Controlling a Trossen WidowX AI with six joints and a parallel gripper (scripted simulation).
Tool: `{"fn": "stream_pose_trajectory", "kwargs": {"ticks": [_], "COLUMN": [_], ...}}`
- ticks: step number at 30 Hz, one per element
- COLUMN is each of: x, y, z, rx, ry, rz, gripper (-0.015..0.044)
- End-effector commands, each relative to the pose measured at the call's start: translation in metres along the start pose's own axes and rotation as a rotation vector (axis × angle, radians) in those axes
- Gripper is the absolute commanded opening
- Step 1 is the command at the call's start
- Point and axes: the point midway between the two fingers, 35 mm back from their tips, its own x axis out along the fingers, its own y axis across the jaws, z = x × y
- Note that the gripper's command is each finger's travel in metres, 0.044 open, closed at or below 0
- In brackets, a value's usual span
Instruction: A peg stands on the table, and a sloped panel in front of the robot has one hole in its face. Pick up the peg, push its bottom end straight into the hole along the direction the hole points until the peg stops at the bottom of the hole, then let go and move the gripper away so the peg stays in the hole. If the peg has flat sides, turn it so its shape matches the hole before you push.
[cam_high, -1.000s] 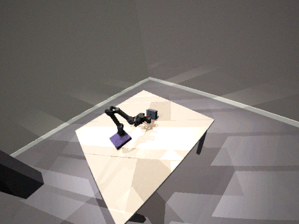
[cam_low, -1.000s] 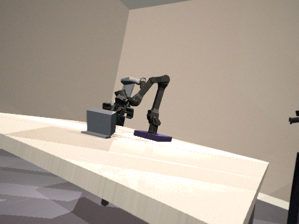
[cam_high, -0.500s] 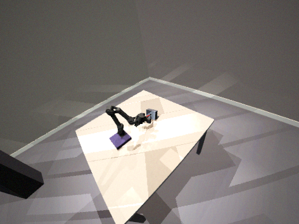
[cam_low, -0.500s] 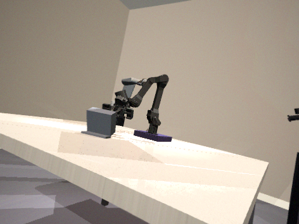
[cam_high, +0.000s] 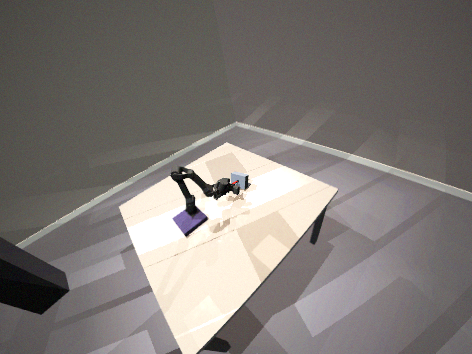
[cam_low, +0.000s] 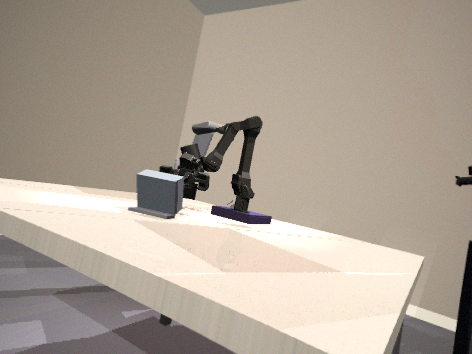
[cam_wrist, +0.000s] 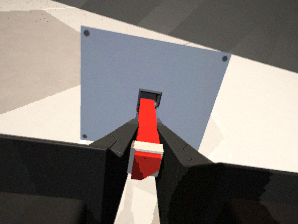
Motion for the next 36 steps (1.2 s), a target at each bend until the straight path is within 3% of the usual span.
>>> {"fn": "stream_pose_trajectory", "kwargs": {"ticks": [1,36], "x": [0.0052,0.0031], "y": [-0.0023,-0.0035], "z": [0.0007,0.0045], "rx": [0.002,0.0], "ry": [-0.001,0.0], "rz": [-0.004,0.0], "gripper": [0.0,0.0]}}
